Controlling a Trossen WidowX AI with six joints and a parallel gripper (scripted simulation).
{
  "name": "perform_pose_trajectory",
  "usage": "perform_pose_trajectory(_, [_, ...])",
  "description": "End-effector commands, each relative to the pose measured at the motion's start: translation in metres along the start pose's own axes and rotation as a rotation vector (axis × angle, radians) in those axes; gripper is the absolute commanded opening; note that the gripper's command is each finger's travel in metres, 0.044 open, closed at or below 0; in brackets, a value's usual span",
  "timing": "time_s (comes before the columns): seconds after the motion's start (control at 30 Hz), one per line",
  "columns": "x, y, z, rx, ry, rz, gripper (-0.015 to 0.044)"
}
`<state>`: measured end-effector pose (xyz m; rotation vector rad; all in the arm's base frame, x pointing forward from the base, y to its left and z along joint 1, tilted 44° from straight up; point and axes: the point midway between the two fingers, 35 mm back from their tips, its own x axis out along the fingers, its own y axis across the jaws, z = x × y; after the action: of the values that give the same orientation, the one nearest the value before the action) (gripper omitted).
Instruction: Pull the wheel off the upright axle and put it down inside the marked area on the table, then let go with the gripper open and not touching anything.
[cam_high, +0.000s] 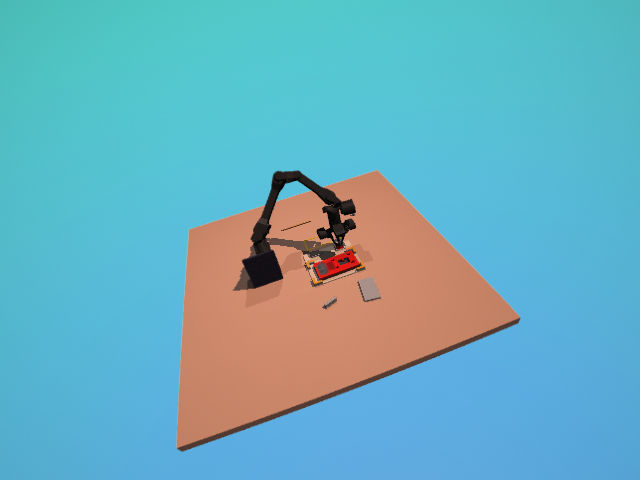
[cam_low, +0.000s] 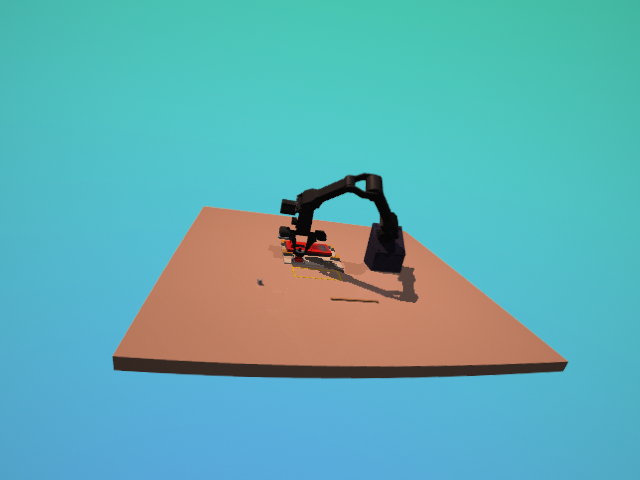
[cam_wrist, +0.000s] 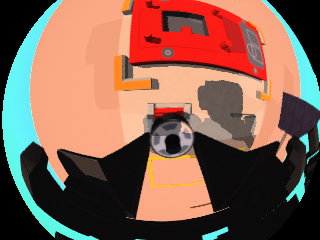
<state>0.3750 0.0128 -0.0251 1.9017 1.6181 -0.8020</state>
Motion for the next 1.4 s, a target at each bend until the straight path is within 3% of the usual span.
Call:
perform_pose_trajectory(0.0, [-0.002,0.001,0.000,-0.003,0.000,0.002,0.0000])
perform_pose_trajectory(1.37, [-0.015,0.001,0.001,-0.001,0.000,0.004,0.0000])
